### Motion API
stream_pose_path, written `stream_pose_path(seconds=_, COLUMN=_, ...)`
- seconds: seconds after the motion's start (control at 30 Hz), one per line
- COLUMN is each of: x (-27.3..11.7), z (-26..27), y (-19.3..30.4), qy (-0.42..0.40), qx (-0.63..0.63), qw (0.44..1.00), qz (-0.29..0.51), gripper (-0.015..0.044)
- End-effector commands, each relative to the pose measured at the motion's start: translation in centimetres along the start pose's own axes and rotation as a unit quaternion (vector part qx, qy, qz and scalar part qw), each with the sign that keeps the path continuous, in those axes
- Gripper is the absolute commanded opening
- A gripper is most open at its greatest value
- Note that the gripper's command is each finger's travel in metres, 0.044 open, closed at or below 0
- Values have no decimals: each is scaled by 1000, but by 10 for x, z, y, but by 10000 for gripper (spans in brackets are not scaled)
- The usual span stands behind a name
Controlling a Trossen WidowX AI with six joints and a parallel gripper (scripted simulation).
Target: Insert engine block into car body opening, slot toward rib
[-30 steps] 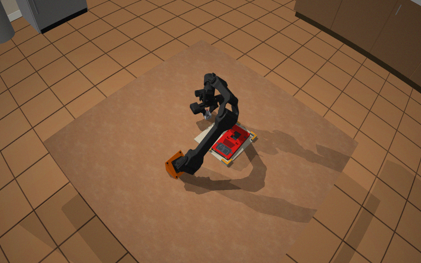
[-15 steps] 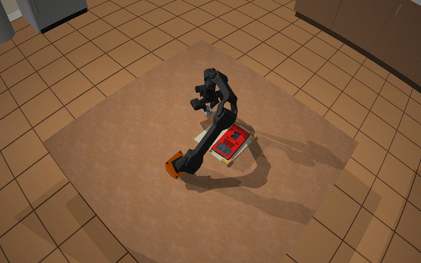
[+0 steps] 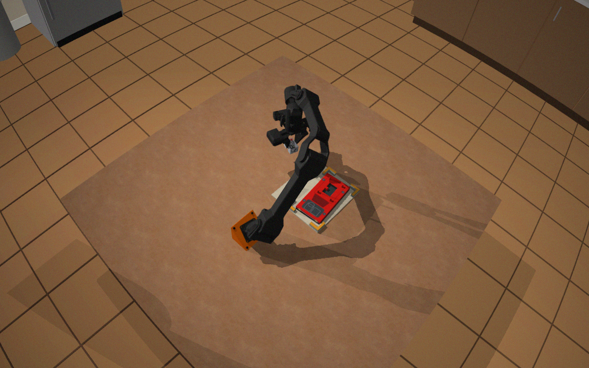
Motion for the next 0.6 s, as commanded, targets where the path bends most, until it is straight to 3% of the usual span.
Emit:
stream_pose_path(seconds=0.0, x=-15, z=1, y=-1, qy=3, qx=0, qw=1000, qz=-5, gripper=0)
stream_pose_path(seconds=0.3, x=-44, z=5, y=2, qy=6, qx=-4, qw=1000, qz=-7, gripper=0)
stream_pose_path(seconds=0.57, x=-43, z=-1, y=12, qy=5, qx=25, qw=1000, qz=-8, gripper=0)
Point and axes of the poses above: the point midway between the two fingers, 35 mm back from their tips, its own x axis out along the fingers, its own z axis across the jaws, y = z × x, the point moved 2 cm from there along -x, back along the fingers, and after that the axes turned 6 degrees about -x, right-handed, at the moved point
